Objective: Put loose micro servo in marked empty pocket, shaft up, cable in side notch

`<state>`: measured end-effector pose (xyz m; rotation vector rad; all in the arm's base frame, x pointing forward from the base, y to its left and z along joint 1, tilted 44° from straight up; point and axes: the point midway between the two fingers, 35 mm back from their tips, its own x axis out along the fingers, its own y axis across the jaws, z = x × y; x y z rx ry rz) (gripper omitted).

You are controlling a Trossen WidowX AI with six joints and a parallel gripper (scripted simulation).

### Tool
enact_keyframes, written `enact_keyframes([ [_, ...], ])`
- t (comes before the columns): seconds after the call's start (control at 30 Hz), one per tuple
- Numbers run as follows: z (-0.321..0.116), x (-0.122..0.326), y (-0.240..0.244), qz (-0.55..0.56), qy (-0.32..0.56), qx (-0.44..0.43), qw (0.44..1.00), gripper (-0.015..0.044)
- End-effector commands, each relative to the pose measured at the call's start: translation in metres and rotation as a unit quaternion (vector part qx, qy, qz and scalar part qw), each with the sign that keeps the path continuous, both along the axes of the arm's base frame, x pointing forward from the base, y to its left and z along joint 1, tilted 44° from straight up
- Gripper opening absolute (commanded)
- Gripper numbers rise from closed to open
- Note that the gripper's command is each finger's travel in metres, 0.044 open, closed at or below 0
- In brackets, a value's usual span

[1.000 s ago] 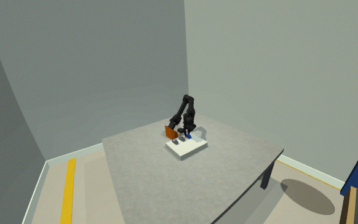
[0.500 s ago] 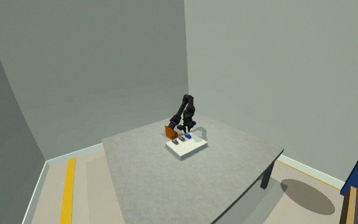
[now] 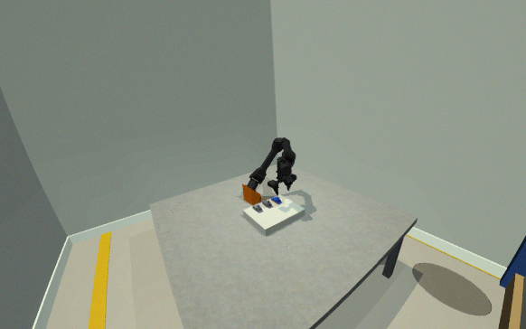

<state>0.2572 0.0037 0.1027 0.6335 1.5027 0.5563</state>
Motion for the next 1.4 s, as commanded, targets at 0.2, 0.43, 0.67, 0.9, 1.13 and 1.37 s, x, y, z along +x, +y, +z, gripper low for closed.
enact_keyframes([
  [0.2,0.013,0.030,-0.019,-0.002,0.005,-0.002,1.000,0.0440],
  [0.43,0.036,0.024,-0.042,-0.036,0.048,0.009,0.998,0.0440],
  [0.67,0.036,0.024,-0.042,-0.036,0.048,0.009,0.998,0.0440],
  [0.9,0.036,0.024,-0.042,-0.036,0.048,0.009,0.998,0.0440],
  [1.13,0.036,0.024,-0.042,-0.036,0.048,0.009,0.998,0.0440],
  [1.37,0.036,0.024,-0.042,-0.036,0.048,0.009,0.998,0.0440],
])
